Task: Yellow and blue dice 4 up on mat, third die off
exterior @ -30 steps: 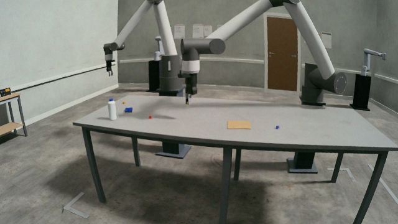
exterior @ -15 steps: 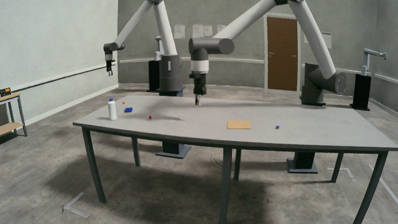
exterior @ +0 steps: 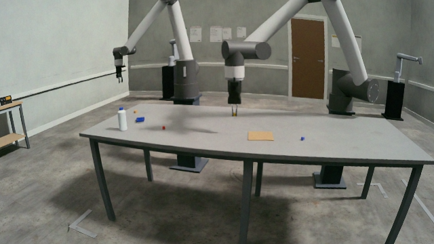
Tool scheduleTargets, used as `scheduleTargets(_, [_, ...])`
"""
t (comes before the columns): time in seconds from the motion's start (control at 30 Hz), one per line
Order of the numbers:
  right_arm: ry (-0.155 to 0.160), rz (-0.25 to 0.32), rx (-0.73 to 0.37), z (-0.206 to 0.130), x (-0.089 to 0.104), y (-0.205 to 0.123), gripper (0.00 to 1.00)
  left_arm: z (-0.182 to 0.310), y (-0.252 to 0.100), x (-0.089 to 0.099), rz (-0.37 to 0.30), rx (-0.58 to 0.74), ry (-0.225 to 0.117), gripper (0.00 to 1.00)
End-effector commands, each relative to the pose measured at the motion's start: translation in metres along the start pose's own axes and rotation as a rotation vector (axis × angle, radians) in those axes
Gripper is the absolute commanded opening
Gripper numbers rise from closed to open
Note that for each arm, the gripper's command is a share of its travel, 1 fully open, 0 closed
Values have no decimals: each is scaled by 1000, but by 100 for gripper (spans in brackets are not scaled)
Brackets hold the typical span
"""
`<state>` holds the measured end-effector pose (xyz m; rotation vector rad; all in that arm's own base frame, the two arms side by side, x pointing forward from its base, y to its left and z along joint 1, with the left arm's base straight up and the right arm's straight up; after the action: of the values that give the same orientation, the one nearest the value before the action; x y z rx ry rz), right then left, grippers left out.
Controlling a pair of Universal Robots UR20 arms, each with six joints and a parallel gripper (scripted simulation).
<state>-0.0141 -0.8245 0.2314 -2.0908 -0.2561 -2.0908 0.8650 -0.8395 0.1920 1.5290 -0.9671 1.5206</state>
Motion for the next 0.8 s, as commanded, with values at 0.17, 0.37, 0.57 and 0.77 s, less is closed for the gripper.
scheduleTargets(0.17, [0, -1, 0, 0, 1, 0, 100, -66, -33, 2, 3, 322, 4, 34])
scheduleTargets(0.37, [0, -1, 0, 0, 1, 0, 100, -106, -49, 2, 2, 508, 4, 34])
scheduleTargets(0.57, [0, -1, 0, 0, 1, 0, 100, -135, -59, 2, 2, 643, 4, 34])
scheduleTargets(0.77, [0, -1, 0, 0, 1, 0, 100, -154, -65, 2, 2, 728, 4, 34])
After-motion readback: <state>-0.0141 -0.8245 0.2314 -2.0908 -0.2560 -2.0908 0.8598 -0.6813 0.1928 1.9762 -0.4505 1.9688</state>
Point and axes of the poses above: on each arm, the point where the finger pads meet when closed, its own x axis back along the fingers, its own z axis across the jaws, y = z × x, the point moved 7 cm from there along x, back along the fingers, and after that the axes turned 15 degrees about x, right-handed, at the moved point
